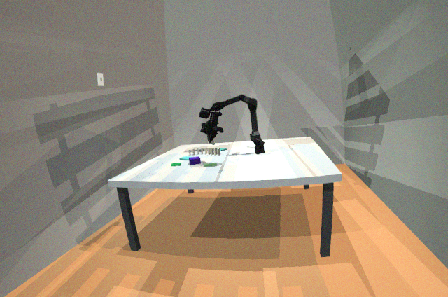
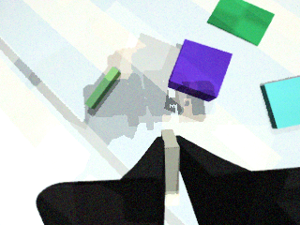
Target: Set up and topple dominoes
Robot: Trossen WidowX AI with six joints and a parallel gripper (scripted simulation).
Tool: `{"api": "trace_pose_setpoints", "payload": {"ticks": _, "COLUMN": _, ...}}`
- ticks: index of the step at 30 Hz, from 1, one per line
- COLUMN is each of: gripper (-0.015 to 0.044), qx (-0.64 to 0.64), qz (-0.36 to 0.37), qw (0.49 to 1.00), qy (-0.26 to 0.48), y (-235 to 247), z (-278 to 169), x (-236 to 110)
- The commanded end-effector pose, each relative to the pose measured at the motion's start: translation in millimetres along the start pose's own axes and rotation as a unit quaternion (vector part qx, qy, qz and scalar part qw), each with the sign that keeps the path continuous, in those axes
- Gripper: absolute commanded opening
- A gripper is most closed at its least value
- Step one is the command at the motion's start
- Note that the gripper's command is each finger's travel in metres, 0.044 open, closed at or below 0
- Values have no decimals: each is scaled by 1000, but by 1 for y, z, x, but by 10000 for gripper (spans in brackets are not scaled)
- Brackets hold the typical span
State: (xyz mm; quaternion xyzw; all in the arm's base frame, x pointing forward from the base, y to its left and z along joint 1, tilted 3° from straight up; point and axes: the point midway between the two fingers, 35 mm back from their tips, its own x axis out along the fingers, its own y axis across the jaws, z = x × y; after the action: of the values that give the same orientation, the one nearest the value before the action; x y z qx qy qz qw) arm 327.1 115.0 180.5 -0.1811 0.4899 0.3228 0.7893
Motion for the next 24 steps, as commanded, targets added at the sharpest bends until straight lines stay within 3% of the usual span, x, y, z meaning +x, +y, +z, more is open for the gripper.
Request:
{"api": "trace_pose_setpoints", "payload": {"ticks": 1, "gripper": 26, "qx": 12, "qz": 3, "qw": 999, "qy": -36, "y": -4, "z": 0, "x": 3}}
{"api": "trace_pose_setpoints", "payload": {"ticks": 24, "gripper": 26, "qx": 39, "qz": 22, "qw": 971, "qy": -235, "y": -23, "z": 2, "x": 8}}
